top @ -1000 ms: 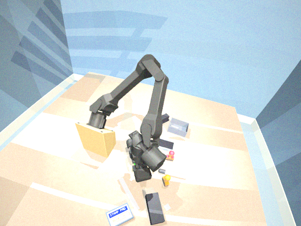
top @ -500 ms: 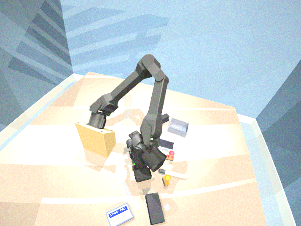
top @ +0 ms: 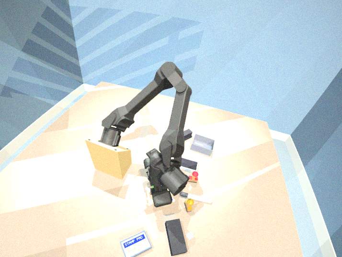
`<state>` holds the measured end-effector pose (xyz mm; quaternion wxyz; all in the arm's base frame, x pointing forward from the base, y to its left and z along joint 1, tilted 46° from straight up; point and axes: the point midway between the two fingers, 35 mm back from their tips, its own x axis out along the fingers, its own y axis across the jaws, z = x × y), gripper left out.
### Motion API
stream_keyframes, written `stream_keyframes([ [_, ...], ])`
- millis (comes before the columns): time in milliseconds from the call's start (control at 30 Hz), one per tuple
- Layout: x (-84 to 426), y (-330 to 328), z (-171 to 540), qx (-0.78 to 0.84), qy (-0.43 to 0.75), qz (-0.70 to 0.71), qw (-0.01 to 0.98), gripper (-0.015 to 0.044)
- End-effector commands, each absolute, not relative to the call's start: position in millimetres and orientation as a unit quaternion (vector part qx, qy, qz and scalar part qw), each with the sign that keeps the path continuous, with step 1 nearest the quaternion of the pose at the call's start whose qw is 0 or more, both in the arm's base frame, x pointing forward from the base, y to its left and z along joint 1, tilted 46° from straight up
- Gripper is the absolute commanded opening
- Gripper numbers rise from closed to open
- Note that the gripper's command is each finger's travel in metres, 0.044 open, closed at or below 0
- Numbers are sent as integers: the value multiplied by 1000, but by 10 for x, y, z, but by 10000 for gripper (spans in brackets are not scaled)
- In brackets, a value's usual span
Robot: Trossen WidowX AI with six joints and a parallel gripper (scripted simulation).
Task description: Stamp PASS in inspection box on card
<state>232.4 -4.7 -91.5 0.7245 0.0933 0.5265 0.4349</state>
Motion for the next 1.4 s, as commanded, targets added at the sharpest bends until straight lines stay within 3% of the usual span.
stream_keyframes([
  [0, 2329, -43, -913, 94, 526, 435, 725, 0],
  [1367, 2325, -252, -725, 93, 527, 433, 725, 0],
])
